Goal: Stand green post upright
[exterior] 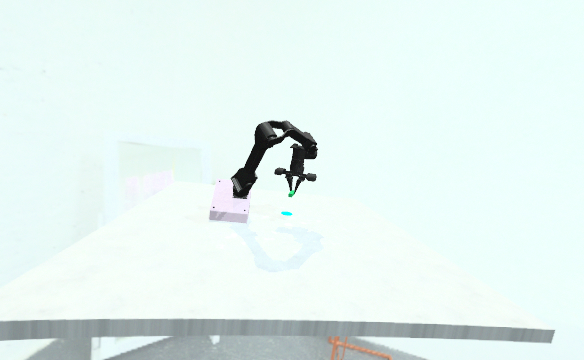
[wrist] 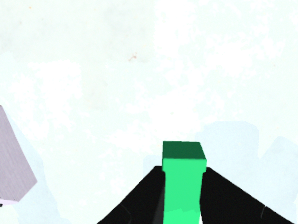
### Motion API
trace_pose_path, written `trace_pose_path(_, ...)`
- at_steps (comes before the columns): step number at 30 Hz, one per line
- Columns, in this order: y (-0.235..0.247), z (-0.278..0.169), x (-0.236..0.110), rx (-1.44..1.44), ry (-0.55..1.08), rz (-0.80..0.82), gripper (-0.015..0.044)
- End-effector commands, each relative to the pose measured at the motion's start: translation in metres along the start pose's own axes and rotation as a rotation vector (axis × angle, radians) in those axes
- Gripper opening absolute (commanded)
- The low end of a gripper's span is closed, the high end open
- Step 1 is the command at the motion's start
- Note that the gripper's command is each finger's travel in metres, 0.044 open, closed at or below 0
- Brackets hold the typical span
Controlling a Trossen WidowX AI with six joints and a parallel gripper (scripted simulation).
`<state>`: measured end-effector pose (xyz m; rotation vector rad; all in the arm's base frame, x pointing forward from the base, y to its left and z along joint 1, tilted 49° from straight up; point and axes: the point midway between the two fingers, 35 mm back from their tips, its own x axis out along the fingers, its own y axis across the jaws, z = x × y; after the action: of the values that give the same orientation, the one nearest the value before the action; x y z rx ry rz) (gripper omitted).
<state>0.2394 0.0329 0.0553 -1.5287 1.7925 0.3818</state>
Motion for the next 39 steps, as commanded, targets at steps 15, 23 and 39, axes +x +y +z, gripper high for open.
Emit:
trace_pose_path(15,0.007,0.053,-0.004,0.013,-0.004,-0.005,0.0023)
trace_pose_path(23,0.014,0.077,-0.003,0.016,0.000,-0.008,0.0023)
trace_pose_path(39,0.034,0.124,0.002,0.023,0.012,-0.016,0.0023)
